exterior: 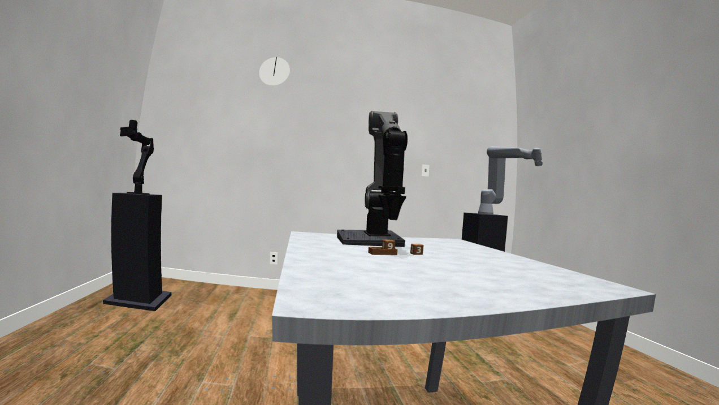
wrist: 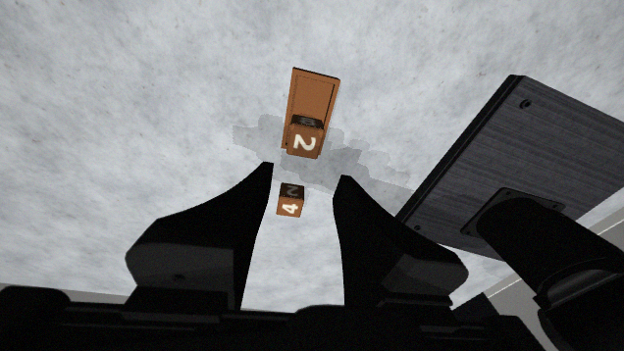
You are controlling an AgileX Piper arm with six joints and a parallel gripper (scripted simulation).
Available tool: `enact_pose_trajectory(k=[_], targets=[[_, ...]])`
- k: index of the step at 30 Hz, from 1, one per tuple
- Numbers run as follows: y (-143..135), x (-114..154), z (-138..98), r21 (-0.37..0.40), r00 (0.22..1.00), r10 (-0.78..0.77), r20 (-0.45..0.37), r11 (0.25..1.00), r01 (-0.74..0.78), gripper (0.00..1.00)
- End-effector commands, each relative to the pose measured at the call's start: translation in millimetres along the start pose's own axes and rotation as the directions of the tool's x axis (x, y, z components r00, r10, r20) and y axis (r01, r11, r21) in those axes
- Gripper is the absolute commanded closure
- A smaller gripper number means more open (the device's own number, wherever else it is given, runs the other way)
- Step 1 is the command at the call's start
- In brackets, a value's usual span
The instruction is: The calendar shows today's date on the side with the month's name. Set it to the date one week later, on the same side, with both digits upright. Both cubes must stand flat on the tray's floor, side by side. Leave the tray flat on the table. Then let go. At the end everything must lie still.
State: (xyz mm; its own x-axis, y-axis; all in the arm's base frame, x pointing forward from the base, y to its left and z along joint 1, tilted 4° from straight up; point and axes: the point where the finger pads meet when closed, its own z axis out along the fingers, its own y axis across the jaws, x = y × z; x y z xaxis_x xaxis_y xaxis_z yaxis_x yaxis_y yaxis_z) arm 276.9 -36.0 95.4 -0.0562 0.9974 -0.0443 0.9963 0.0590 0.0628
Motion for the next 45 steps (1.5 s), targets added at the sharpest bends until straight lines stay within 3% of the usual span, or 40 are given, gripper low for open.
enact_pose_trajectory(k=[1, 45], targets=[[0, 0, 2, 0.004, 1.000, 0.000, -0.001, 1.000, 0.000, 0.41], [-1, 0, 49, 0.005, 1.000, 0.000, -0.001, 1.000, 0.000, 0.41]])
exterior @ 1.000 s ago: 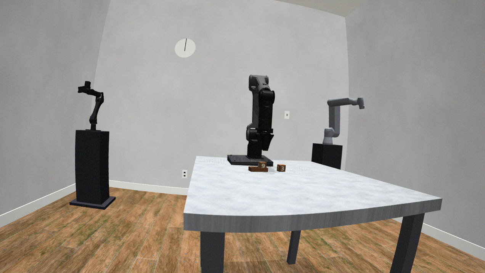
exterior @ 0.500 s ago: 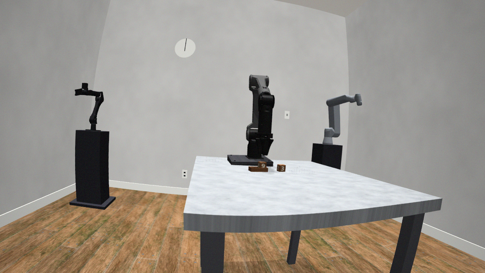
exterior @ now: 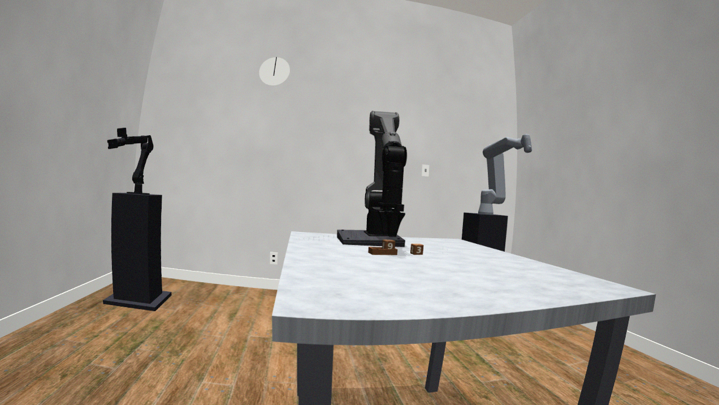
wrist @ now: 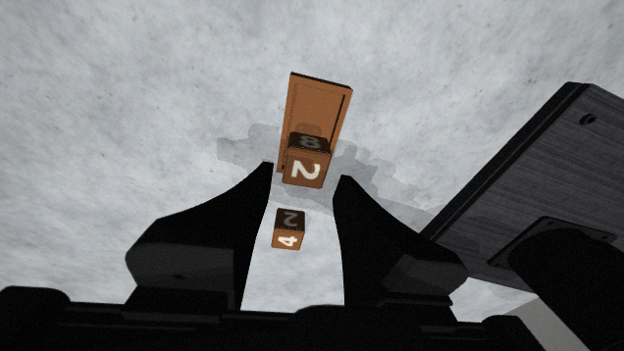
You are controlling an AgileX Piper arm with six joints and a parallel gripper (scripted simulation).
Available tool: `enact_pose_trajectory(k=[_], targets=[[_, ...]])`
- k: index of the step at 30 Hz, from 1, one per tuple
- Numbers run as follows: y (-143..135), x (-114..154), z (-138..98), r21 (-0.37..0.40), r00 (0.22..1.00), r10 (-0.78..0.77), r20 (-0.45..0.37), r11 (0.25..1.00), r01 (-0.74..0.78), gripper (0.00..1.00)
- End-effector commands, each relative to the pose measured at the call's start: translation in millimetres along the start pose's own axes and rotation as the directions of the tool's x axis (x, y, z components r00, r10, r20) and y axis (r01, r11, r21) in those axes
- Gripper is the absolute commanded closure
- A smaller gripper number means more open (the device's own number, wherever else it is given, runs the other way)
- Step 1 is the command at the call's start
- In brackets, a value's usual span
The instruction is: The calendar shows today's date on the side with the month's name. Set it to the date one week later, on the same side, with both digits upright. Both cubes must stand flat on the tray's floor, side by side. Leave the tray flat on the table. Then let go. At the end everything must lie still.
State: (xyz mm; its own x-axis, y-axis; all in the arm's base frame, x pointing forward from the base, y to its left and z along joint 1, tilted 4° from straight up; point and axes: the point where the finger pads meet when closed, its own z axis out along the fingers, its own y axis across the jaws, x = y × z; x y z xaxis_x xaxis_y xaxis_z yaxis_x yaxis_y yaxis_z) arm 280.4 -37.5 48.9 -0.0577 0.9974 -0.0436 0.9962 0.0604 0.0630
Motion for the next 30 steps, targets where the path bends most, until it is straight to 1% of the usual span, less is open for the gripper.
enact_pose_trajectory(k=[1, 30], targets=[[-1.2, -0.3, 3.2, 0.005, 1.000, 0.001, 0.000, 1.000, -0.001, 0.41], [-0.9, -0.3, 5.7, 0.004, 1.000, 0.001, 0.000, 1.000, -0.001, 0.41]])
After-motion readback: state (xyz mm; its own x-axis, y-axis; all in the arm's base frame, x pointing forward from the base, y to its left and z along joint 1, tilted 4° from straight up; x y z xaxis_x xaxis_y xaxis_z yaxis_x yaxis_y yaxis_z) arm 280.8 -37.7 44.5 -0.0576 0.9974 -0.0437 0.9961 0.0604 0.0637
